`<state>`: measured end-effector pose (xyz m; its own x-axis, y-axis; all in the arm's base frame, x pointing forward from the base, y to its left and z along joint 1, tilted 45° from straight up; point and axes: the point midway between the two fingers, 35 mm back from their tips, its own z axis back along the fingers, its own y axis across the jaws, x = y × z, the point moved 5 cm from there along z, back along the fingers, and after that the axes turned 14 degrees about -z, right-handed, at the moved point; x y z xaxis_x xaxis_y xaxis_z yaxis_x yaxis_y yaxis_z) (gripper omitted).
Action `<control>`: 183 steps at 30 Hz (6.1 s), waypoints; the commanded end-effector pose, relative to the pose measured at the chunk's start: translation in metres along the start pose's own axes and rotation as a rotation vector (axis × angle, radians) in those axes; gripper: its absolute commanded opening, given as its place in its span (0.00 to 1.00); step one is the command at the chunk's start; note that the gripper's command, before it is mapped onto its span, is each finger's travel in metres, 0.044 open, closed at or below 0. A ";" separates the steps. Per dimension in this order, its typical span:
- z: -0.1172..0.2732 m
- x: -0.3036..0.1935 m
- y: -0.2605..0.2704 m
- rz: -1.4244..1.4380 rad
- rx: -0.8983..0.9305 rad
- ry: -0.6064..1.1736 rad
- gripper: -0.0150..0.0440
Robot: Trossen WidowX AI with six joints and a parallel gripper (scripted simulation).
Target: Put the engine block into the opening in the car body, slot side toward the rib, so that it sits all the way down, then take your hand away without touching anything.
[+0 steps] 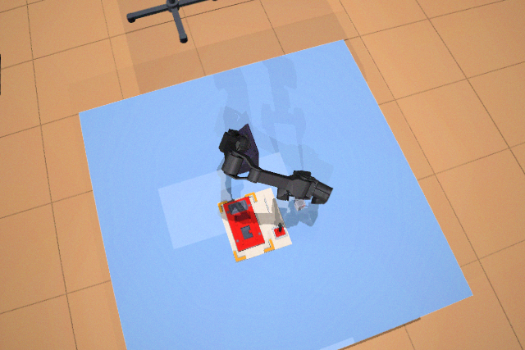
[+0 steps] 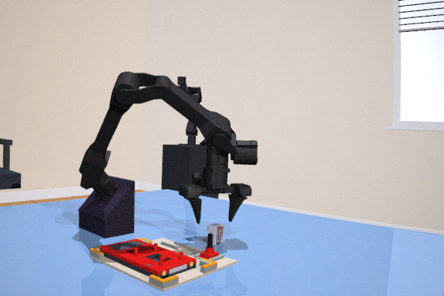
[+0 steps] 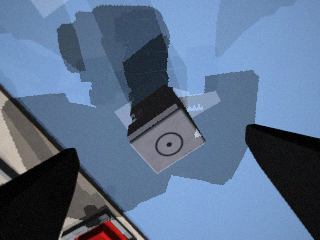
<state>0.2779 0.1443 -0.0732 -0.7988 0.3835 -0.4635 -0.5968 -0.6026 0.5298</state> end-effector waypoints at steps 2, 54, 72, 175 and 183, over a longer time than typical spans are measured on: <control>0.003 -0.001 -0.001 -0.174 -0.004 -0.004 1.00; 0.020 -0.001 0.000 -1.979 0.001 -0.013 1.00; 0.025 -0.001 0.000 -2.598 0.007 -0.016 1.00; 0.044 -0.004 -0.009 -2.621 0.004 -0.029 0.25; 0.069 -0.004 -0.006 -2.621 0.008 -0.025 0.25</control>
<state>0.2794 0.1849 -0.0372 0.9914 -0.0288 0.1274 0.1093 0.7171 -0.6884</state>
